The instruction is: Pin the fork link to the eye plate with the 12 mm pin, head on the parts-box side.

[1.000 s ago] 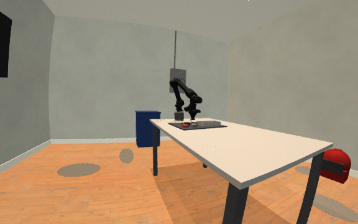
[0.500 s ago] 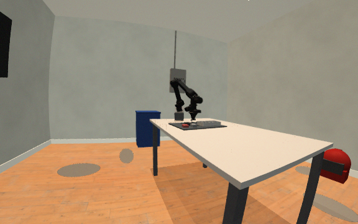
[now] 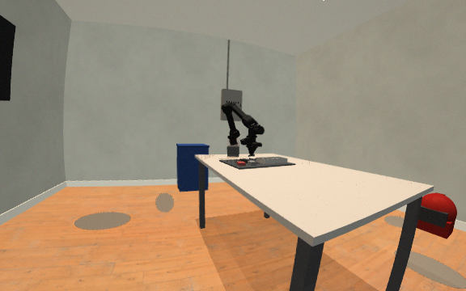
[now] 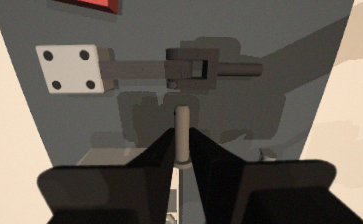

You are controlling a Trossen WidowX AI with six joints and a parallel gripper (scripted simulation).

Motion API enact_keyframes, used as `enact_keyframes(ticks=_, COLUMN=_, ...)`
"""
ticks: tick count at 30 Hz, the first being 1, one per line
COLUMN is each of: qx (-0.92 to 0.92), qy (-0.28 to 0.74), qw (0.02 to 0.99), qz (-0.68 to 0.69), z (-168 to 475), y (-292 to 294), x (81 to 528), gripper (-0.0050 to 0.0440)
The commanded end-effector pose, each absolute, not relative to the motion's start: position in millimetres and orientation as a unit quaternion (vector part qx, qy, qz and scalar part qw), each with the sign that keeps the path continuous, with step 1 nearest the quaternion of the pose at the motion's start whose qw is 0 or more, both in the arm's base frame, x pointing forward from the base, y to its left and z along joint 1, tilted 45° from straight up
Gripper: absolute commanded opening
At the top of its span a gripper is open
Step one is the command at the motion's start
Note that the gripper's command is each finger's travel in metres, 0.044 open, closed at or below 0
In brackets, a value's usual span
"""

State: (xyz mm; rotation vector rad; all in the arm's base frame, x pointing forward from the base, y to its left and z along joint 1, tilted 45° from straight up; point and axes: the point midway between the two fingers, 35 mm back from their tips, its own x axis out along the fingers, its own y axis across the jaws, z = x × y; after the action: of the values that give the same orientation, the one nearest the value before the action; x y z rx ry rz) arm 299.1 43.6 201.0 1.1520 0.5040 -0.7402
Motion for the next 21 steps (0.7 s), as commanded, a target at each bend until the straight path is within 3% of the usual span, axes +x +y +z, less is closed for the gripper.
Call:
enact_keyframes(ticks=1, qx=0.524, qy=0.227, qw=0.747, qz=-0.342, z=200.6, y=44.3, x=299.1, gripper=0.0018)
enact_keyframes(ticks=21, qx=0.515, qy=0.207, qw=0.752, qz=-0.356, z=200.6, y=46.4, x=299.5, gripper=0.0018)
